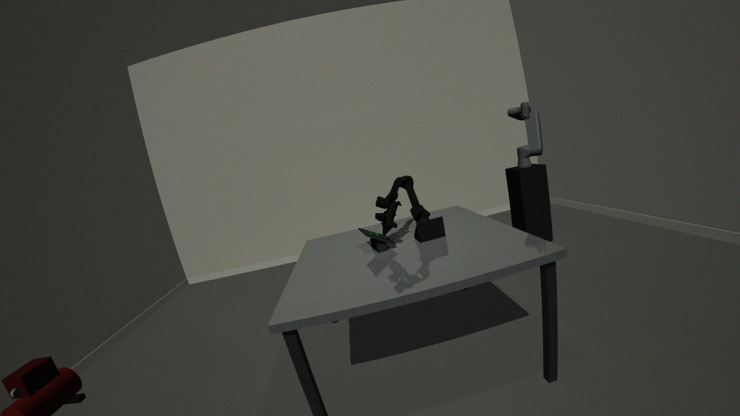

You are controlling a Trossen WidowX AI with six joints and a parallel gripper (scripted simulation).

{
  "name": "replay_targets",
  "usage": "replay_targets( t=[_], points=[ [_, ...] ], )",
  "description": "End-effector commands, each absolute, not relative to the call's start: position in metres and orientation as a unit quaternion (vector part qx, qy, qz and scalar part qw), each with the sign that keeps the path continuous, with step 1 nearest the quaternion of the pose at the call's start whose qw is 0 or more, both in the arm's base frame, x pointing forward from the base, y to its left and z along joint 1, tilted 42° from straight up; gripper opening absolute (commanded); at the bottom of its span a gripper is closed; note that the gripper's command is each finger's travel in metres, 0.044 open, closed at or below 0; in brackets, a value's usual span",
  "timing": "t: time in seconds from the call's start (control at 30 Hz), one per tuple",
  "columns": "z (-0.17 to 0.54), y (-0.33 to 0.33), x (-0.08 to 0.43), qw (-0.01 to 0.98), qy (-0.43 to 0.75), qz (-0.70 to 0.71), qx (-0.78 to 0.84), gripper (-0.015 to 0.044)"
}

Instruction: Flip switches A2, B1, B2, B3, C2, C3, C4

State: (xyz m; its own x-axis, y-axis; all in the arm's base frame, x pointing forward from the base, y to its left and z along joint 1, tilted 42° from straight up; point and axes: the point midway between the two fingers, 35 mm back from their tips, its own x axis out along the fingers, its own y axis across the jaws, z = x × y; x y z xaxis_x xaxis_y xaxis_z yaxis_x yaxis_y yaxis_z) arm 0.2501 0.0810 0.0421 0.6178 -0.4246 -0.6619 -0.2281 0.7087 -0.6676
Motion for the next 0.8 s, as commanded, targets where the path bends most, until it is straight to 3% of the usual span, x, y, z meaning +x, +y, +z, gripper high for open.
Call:
replay_targets(
  t=[0.0, 0.77],
  points=[
    [0.0406, 0.0807, 0.2503, 0.815, 0.435, -0.057, -0.377, 0.0000],
    [0.0411, 0.0809, 0.2509, 0.817, 0.433, -0.060, -0.376, 0.0000]
  ],
)
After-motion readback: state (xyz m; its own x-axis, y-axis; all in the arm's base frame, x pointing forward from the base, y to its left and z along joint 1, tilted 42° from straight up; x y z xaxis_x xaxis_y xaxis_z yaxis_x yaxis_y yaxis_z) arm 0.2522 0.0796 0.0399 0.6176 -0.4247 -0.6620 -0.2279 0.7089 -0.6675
